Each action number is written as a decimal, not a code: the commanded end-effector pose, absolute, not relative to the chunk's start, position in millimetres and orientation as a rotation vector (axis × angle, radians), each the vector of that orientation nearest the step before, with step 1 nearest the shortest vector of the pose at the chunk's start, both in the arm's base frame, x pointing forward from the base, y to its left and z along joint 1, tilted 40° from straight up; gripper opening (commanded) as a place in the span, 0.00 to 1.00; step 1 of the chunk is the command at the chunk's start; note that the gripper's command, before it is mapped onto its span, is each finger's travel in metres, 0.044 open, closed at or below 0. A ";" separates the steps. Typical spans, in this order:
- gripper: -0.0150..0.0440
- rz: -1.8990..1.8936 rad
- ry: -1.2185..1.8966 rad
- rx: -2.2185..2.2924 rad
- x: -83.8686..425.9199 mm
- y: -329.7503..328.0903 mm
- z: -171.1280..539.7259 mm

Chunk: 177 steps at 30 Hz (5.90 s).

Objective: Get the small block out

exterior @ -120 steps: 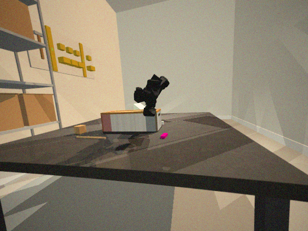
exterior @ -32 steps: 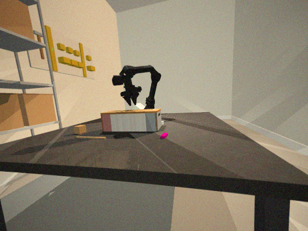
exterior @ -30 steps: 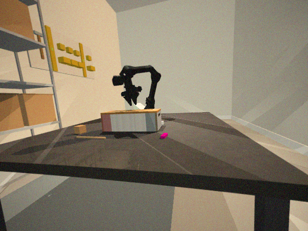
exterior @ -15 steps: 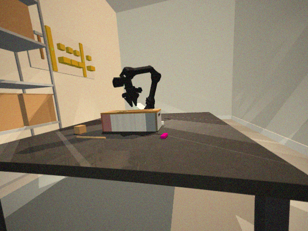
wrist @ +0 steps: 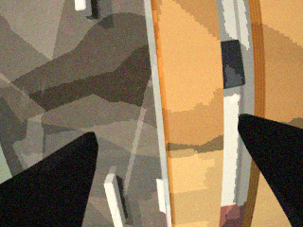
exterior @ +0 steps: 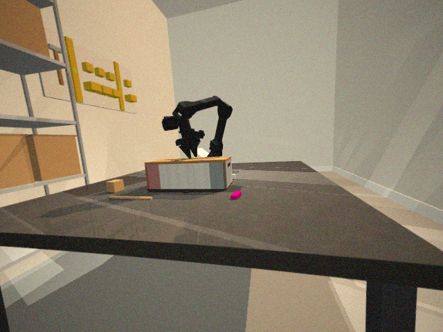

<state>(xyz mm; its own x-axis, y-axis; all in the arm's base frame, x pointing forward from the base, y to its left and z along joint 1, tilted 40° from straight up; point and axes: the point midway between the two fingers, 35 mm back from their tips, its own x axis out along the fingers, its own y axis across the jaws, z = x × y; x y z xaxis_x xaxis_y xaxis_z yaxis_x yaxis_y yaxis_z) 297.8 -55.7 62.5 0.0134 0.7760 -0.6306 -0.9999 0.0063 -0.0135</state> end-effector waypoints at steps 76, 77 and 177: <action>0.93 1.498 0.517 -0.534 295.1 38.4 87.0; 0.93 1.498 0.517 -0.534 295.1 39.8 88.1; 0.74 1.367 -0.496 -2.093 255.0 125.1 110.4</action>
<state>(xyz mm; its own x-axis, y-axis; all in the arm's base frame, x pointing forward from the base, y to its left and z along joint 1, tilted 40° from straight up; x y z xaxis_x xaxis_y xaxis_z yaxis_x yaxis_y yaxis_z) 256.7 121.8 119.7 0.4149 0.5962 -0.6873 0.0057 -0.7571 -0.6533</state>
